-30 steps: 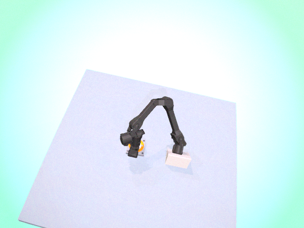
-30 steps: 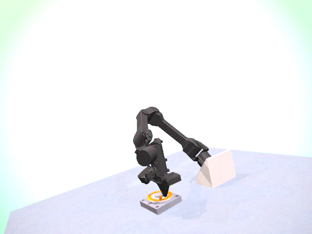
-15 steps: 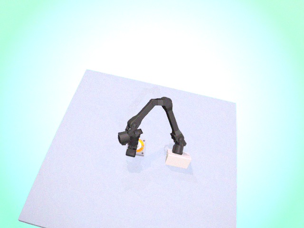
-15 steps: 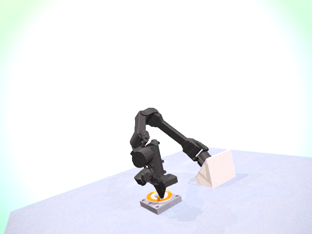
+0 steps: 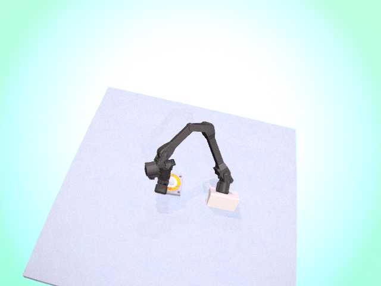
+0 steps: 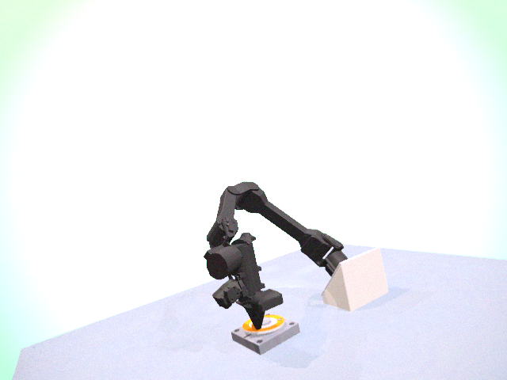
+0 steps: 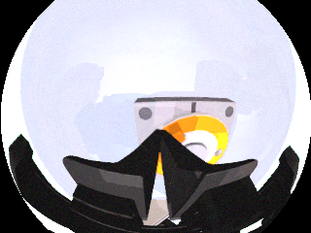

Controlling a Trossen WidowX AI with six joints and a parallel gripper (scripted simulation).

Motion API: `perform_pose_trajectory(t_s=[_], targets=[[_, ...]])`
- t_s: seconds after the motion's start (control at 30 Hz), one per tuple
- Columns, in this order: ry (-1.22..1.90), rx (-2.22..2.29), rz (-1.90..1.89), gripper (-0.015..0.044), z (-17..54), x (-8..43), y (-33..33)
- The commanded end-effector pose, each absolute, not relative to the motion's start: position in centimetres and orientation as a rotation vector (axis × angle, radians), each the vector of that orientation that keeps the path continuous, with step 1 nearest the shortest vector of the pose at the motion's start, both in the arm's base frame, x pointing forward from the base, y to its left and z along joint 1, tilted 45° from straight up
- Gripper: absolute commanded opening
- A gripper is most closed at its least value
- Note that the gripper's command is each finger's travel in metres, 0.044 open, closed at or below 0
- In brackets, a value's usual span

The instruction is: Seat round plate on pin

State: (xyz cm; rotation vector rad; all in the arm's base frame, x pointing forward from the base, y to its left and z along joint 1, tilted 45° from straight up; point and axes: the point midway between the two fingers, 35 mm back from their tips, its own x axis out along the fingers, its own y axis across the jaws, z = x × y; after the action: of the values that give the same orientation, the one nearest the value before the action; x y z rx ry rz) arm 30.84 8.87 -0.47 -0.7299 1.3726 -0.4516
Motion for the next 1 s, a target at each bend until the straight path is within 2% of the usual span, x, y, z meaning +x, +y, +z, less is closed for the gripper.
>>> perform_pose_trajectory(t_s=[0.0,0.73,0.97], targets=[[1.369,-0.733,-0.454,0.0,0.0,31.4,8.7],[1.368,-0.734,-0.455,0.0,1.2,32.6,7.6],[1.369,-0.733,-0.453,0.0,3.2,32.1,9.6]])
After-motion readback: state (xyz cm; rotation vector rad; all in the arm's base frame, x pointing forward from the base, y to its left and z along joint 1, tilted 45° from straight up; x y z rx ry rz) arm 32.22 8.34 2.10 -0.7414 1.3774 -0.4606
